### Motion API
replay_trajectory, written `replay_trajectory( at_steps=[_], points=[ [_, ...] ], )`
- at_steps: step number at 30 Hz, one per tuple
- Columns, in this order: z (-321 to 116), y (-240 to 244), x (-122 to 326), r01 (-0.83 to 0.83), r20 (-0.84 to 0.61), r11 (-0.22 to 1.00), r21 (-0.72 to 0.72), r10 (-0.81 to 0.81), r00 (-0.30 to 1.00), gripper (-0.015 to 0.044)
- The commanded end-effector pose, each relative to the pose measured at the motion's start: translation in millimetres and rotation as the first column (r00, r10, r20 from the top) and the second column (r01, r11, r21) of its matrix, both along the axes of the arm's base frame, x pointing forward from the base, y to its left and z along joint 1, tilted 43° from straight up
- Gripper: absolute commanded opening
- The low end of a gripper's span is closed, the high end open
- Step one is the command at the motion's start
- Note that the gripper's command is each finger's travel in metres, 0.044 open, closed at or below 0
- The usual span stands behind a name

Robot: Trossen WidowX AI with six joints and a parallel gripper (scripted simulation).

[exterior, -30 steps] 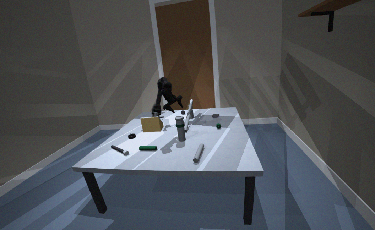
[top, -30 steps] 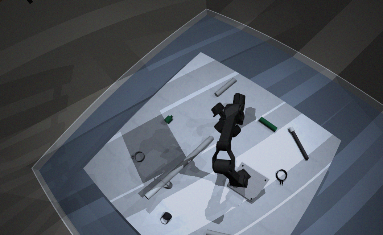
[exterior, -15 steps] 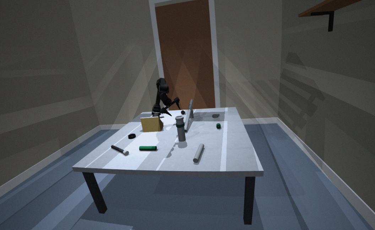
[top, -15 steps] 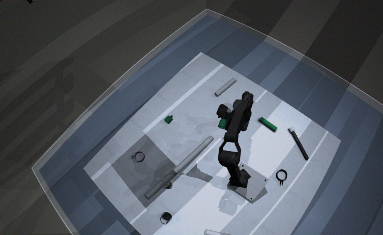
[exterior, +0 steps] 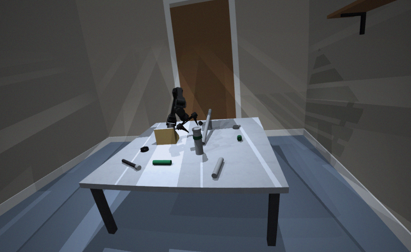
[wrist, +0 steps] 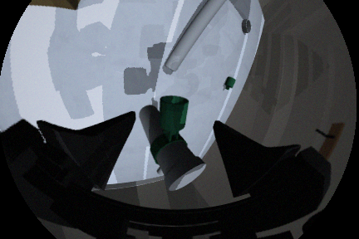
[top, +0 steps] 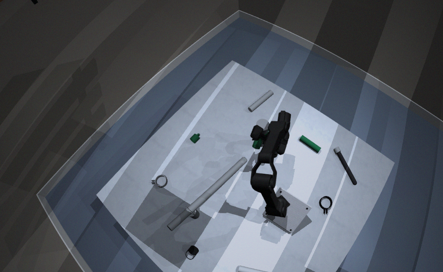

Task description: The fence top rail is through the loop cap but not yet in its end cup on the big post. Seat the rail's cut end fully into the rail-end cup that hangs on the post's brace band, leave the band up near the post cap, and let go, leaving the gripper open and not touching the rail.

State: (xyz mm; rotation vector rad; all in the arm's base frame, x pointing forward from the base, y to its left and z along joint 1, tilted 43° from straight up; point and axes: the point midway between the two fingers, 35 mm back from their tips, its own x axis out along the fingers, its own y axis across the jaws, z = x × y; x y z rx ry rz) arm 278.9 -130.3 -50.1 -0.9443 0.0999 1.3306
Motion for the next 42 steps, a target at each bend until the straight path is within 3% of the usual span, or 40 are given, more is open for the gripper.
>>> replay_trajectory(
  at_steps=[1,42],
  points=[
    [-4,5,1,0.004,-0.002,1.000,0.005,-0.004,1.000,0.0440],
    [-39,57,20,0.003,0.001,1.000,0.010,-0.004,1.000,0.0440]
  ],
)
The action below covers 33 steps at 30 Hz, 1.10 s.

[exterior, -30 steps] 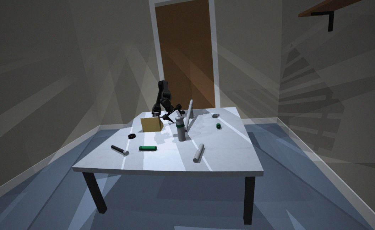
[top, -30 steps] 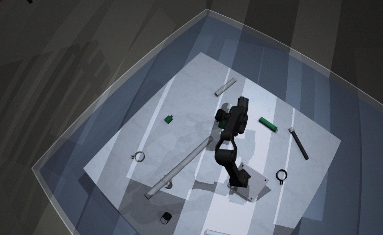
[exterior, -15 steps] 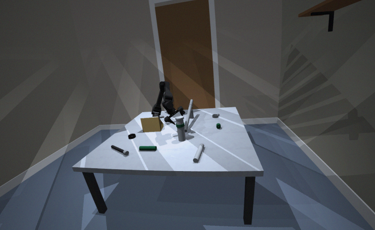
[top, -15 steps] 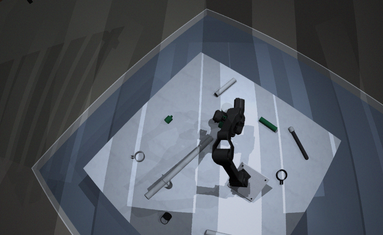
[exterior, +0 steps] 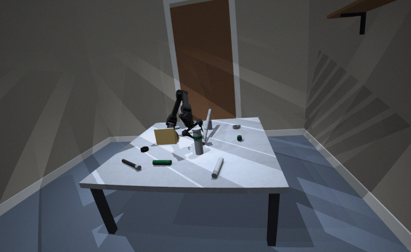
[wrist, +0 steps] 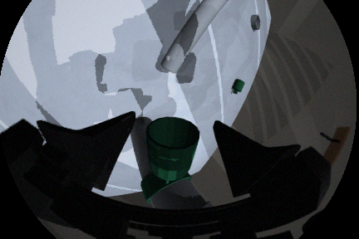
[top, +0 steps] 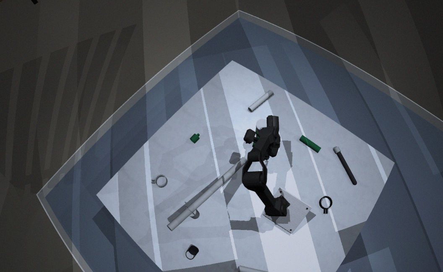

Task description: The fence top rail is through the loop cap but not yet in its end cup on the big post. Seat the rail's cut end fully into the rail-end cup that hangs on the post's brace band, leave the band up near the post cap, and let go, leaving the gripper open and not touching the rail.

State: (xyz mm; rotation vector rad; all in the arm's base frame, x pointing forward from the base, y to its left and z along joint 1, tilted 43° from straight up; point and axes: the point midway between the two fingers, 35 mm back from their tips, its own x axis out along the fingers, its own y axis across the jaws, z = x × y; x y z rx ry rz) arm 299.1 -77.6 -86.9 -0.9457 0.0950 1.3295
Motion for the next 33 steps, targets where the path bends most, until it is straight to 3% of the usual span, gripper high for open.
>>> replay_trajectory(
  at_steps=[1,13,16,19,33],
  points=[
    [-1.9,3.9,-0.1,0.005,-0.003,1.000,0.008,-0.005,1.000,0.0414],
    [-1.9,3.9,-0.1,0.005,-0.003,1.000,0.008,-0.005,1.000,0.0099],
    [-1.9,3.9,-0.1,0.005,-0.003,1.000,0.008,-0.005,1.000,0.0079],
    [-1.8,4.4,0.9,0.013,-0.011,1.000,0.006,-0.013,1.000,0.0000],
    [-0.6,7.9,8.6,0.080,-0.069,0.997,-0.012,-0.081,0.994,0.0000]
  ],
)
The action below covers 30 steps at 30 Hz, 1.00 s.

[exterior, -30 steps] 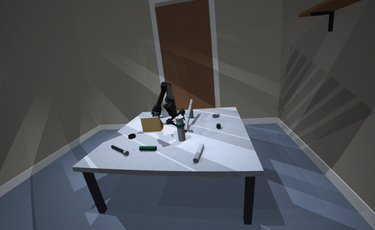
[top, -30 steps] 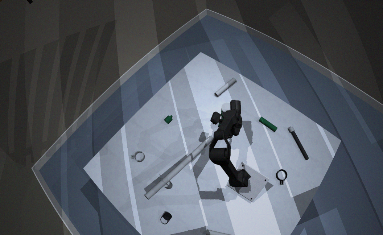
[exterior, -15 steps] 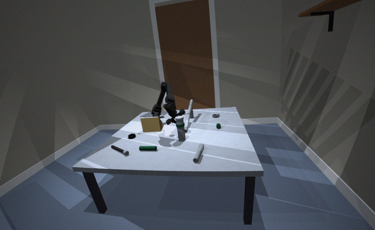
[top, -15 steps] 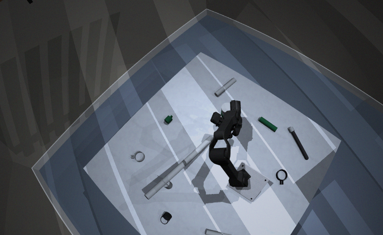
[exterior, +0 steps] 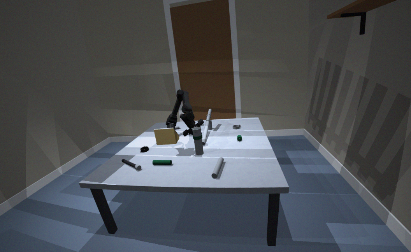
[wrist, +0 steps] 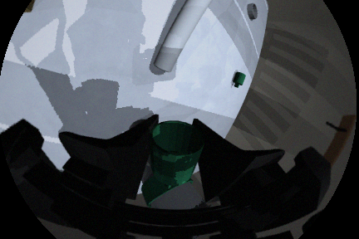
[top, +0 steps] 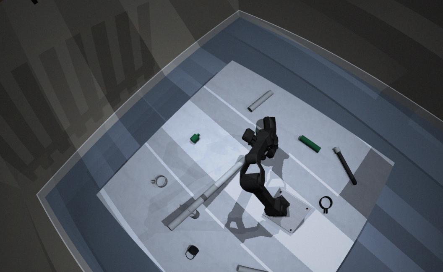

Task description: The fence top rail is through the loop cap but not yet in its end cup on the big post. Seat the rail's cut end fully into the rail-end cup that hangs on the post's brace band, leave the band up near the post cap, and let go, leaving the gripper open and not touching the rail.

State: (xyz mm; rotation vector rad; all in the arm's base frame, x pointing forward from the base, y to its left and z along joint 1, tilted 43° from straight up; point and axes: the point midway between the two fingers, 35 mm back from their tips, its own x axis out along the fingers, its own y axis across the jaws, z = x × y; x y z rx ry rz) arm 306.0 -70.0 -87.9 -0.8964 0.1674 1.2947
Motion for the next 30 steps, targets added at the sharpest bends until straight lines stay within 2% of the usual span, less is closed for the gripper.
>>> replay_trajectory(
  at_steps=[1,30],
  points=[
    [1,1,2,0.020,-0.019,1.000,-0.012,-0.020,1.000,0.0000],
    [1,6,21,0.166,-0.147,0.985,-0.057,-0.173,0.974,0.0000]
  ],
)
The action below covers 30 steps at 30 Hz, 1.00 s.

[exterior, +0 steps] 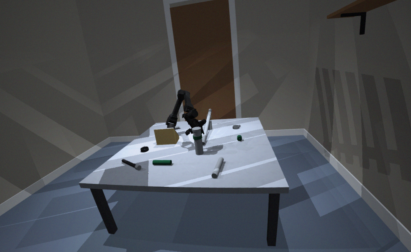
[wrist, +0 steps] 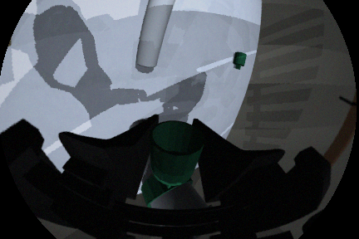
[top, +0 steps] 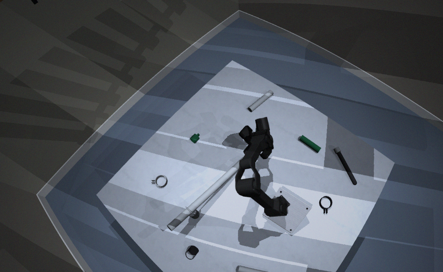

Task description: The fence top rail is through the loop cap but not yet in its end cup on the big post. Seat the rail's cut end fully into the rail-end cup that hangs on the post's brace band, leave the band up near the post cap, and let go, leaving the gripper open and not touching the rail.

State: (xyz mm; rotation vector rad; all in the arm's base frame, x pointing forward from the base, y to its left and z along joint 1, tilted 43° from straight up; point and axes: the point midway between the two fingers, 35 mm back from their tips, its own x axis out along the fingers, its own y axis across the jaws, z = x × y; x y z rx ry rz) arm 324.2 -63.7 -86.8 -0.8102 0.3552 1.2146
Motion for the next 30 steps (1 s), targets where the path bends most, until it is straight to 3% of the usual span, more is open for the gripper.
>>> replay_trajectory(
  at_steps=[1,29,30],
  points=[
    [0.3,0.4,3.4,0.028,-0.026,1.000,-0.013,-0.028,0.999,0.0000],
    [0.2,0.8,3.1,0.024,-0.024,1.000,-0.015,-0.024,0.999,0.0000],
    [0.2,0.8,3.1,0.024,-0.024,1.000,-0.015,-0.024,0.999,0.0026]
  ],
)
